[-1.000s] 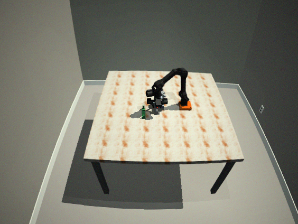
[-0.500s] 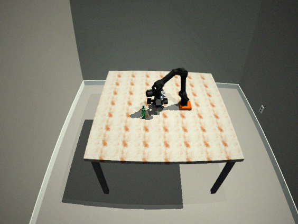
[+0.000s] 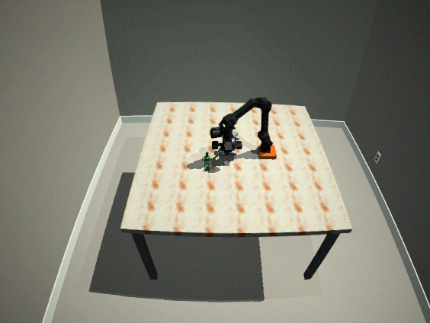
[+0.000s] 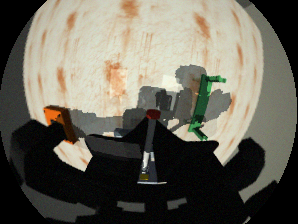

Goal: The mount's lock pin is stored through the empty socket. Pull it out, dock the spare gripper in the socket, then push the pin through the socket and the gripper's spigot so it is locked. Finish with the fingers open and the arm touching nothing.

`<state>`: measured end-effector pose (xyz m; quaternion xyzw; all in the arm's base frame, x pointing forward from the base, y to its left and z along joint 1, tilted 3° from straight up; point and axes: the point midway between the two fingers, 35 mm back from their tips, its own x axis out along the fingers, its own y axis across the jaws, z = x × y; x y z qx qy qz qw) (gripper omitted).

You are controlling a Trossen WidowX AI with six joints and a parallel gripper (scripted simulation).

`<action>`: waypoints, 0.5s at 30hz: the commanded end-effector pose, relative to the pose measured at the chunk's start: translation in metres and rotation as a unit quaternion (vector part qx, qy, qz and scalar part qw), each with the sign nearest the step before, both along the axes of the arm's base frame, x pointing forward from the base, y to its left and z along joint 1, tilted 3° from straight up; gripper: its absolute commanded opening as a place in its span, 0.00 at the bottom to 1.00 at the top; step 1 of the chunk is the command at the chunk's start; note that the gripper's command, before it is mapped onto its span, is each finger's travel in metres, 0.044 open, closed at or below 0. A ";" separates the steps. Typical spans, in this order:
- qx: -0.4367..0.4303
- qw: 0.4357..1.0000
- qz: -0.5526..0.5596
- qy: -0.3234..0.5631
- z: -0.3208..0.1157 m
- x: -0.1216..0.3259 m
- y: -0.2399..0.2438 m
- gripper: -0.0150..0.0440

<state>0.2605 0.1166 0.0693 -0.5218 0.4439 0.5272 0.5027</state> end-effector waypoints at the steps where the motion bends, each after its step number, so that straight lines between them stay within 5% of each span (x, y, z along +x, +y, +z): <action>1: 0.026 1.000 0.002 0.003 0.003 -0.001 0.004 0.25; 15: 0.031 1.000 0.004 0.004 0.006 -0.001 0.013 0.25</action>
